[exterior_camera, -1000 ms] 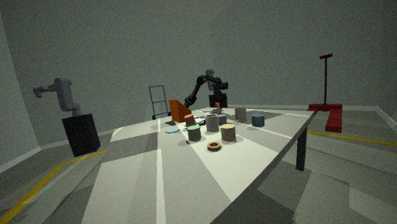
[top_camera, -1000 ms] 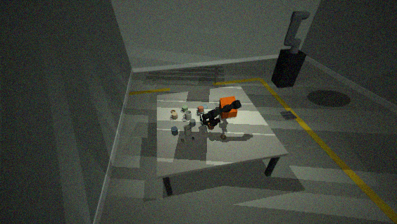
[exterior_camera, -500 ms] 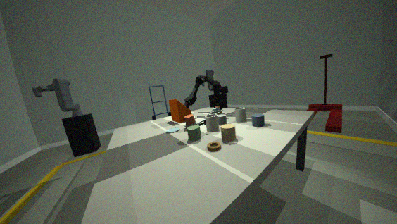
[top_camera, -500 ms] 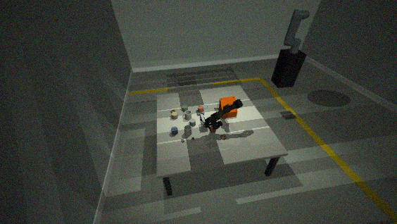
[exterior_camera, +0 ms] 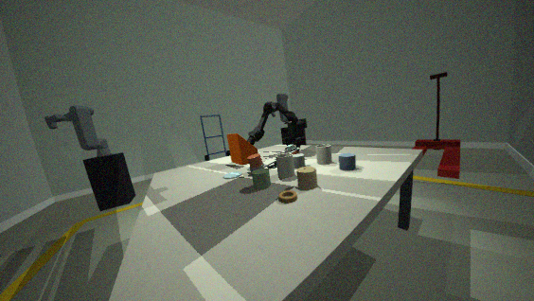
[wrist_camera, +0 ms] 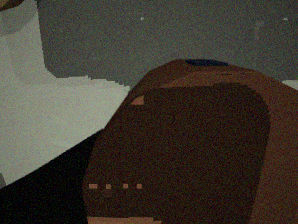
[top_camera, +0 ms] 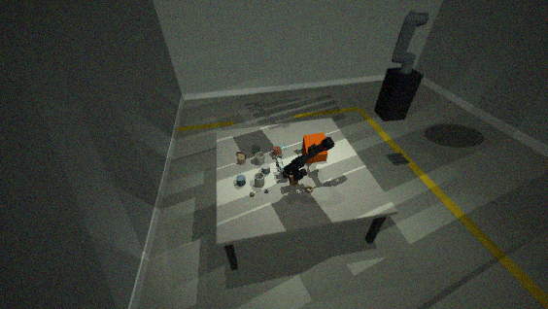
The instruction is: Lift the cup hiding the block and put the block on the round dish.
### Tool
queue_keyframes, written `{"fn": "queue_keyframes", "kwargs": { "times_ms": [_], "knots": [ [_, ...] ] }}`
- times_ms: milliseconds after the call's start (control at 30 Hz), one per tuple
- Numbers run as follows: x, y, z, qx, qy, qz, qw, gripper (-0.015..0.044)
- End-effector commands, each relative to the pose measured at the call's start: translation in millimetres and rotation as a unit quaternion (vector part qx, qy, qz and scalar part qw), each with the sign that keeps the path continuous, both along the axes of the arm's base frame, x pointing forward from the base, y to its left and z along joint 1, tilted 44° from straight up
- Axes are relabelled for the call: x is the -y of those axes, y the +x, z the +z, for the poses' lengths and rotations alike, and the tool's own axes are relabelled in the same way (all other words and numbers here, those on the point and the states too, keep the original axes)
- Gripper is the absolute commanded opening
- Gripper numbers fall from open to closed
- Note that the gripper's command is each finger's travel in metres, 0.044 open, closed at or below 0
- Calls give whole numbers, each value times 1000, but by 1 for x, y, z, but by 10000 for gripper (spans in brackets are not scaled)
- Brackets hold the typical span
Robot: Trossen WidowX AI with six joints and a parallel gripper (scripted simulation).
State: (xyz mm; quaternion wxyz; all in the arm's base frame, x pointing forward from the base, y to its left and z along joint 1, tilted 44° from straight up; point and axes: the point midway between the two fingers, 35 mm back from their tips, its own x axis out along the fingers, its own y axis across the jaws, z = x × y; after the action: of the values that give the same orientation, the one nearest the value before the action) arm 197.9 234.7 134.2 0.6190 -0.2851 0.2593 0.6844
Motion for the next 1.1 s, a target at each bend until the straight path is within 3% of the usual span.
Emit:
{"fn": "queue_keyframes", "kwargs": {
  "times_ms": [0,200,767,900,1067],
  "knots": [
    [-4,0,-8,-6,-4,-3,1000,0],
    [-10,-1,-15,-6,-4,-3,1000,0],
    [-1,1,-2,-1,-1,0,1000,440],
    [30,3,27,-5,-5,-3,1000,440],
    [32,3,28,-5,-5,-3,1000,440]
  ]
}}
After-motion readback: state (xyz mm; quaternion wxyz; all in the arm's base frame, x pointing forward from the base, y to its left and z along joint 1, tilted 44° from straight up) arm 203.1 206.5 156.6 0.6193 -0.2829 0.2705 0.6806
